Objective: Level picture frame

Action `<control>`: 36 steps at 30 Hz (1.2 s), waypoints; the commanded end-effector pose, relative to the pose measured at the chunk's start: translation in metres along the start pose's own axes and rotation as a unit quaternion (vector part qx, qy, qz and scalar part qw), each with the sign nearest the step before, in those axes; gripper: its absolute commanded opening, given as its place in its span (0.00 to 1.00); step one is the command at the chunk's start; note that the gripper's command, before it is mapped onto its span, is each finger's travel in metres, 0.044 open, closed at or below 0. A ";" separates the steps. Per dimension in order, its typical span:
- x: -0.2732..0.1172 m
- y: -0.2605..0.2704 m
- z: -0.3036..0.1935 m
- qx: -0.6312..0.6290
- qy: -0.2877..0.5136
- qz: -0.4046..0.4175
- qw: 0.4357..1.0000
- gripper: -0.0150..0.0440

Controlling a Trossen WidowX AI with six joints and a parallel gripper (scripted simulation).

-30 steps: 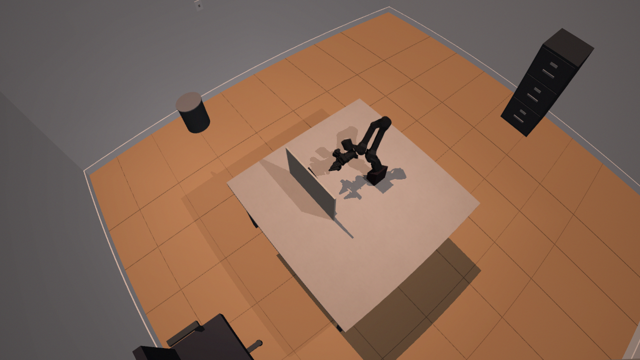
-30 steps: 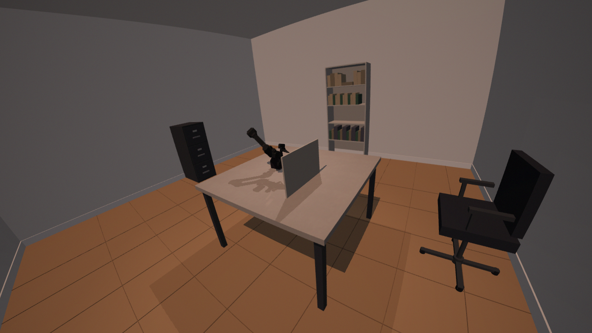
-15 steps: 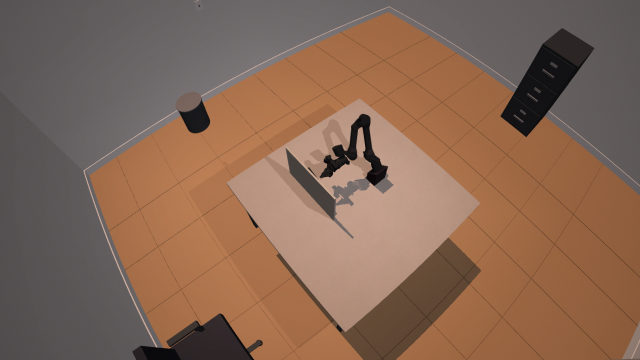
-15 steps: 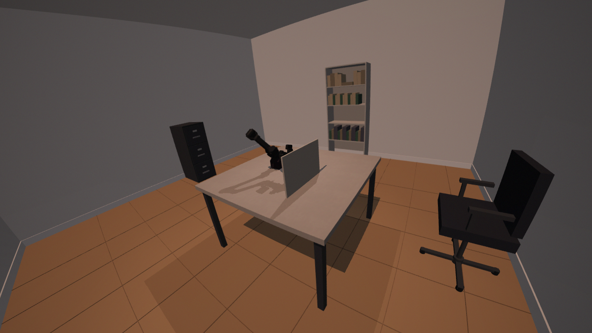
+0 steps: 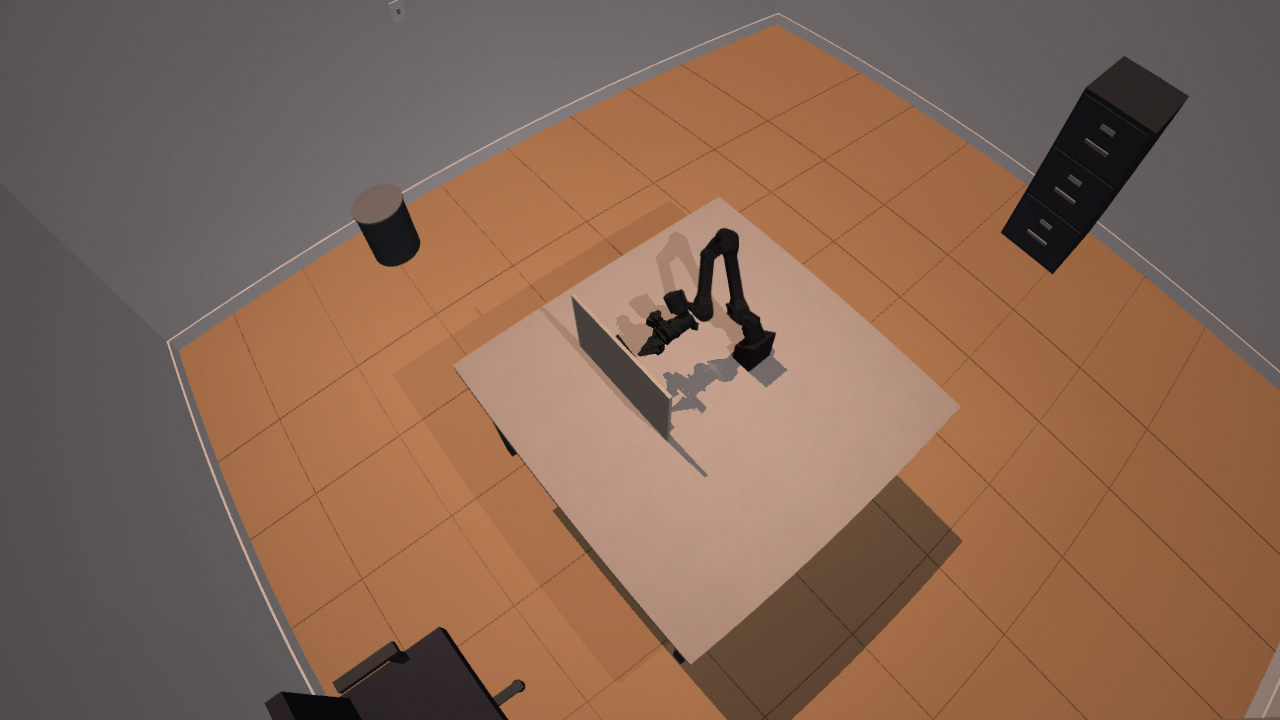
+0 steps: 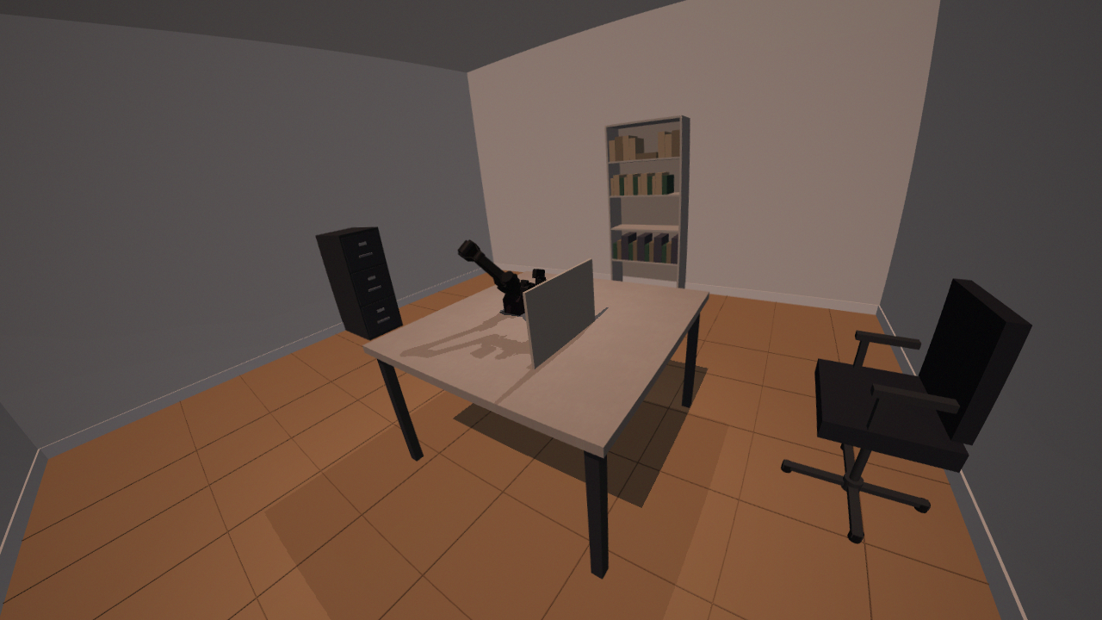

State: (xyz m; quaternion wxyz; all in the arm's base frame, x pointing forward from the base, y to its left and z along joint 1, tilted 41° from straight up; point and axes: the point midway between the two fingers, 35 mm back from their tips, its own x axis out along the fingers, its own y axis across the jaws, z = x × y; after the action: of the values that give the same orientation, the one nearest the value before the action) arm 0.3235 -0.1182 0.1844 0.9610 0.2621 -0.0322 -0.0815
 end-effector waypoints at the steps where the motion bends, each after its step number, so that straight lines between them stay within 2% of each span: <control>1: 0.004 0.000 0.001 0.001 -0.002 -0.001 1.000 0.69; 22: 0.037 0.000 0.001 0.001 -0.003 -0.001 1.000 0.69; 36: 0.038 0.000 0.001 0.001 -0.003 -0.001 1.000 0.69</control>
State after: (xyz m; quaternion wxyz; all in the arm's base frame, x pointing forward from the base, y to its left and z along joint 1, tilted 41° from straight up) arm 0.3612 -0.1249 0.1857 0.9610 0.2623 -0.0332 -0.0811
